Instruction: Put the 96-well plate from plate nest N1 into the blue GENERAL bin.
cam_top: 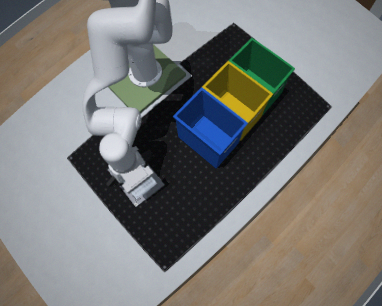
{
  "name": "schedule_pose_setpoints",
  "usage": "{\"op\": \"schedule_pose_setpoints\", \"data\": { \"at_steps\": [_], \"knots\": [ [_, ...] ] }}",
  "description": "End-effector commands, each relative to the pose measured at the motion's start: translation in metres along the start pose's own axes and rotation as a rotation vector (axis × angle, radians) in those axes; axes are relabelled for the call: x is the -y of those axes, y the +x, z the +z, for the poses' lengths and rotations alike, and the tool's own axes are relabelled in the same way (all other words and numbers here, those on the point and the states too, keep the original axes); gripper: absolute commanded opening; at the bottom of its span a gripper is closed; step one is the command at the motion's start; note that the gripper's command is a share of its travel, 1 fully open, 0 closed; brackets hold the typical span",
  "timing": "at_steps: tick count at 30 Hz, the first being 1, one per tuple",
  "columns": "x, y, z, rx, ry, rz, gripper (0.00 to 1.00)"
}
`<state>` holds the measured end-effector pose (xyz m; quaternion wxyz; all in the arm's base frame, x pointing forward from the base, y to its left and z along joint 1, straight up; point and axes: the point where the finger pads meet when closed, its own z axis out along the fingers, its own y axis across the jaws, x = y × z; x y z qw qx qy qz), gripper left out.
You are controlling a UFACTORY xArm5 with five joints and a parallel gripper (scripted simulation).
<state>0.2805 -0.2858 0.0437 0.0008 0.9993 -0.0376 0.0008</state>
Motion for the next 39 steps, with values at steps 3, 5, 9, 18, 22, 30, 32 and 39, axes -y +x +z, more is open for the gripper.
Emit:
{"op": "schedule_pose_setpoints", "data": {
  "at_steps": [3, 5, 9, 18, 22, 30, 32, 39],
  "knots": [
    [-0.001, 0.001, -0.001, -0.002, -0.002, 0.000, 1.00],
    [-0.001, 0.001, 0.000, -0.002, -0.002, 0.000, 1.00],
    [-0.001, 0.001, 0.002, -0.002, -0.002, 0.000, 1.00],
    [-0.001, 0.001, 0.008, -0.002, -0.002, 0.000, 1.00],
    [-0.001, 0.001, 0.010, -0.002, -0.002, 0.000, 1.00],
    [-0.001, 0.001, 0.015, -0.002, -0.002, 0.000, 1.00],
    [-0.001, 0.001, 0.016, -0.002, -0.002, 0.000, 1.00],
    [-0.001, 0.001, 0.019, -0.002, -0.002, 0.000, 1.00]
  ]
}}
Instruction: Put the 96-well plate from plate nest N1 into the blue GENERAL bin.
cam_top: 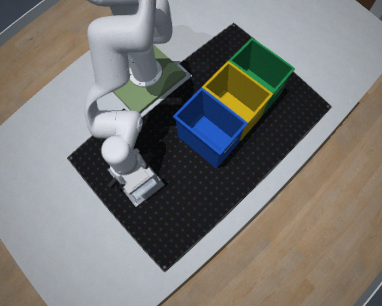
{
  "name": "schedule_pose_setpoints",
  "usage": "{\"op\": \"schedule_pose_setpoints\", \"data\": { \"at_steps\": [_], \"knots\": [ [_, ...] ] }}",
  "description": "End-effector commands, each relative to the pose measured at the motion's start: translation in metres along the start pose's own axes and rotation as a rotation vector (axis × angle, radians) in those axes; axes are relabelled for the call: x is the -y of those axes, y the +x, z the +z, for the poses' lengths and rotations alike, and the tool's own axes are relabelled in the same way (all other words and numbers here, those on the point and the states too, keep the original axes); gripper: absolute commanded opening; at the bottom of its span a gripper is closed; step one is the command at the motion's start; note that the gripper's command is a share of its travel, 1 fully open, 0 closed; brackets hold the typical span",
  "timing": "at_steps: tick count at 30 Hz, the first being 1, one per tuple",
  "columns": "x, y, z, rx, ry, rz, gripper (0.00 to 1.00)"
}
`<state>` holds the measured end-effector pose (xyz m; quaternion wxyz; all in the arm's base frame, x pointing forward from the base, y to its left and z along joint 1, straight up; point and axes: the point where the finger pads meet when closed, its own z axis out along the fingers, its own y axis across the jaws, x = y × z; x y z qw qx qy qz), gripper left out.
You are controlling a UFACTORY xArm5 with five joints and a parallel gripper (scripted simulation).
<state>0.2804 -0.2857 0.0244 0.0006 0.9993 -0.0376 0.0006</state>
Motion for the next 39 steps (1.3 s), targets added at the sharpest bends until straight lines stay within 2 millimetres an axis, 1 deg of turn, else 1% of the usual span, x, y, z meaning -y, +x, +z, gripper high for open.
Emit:
{"op": "schedule_pose_setpoints", "data": {
  "at_steps": [1, 14, 15, 39],
  "knots": [
    [-0.0008, 0.0009, -0.0002, -0.002, -0.002, 0.000, 1.00],
    [-0.0008, 0.0010, -0.0002, -0.002, -0.002, 0.000, 1.00],
    [-0.0008, 0.0010, -0.0008, -0.002, -0.002, 0.000, 0.00],
    [-0.0008, 0.0009, -0.0008, -0.002, -0.002, 0.000, 0.00]
  ]
}}
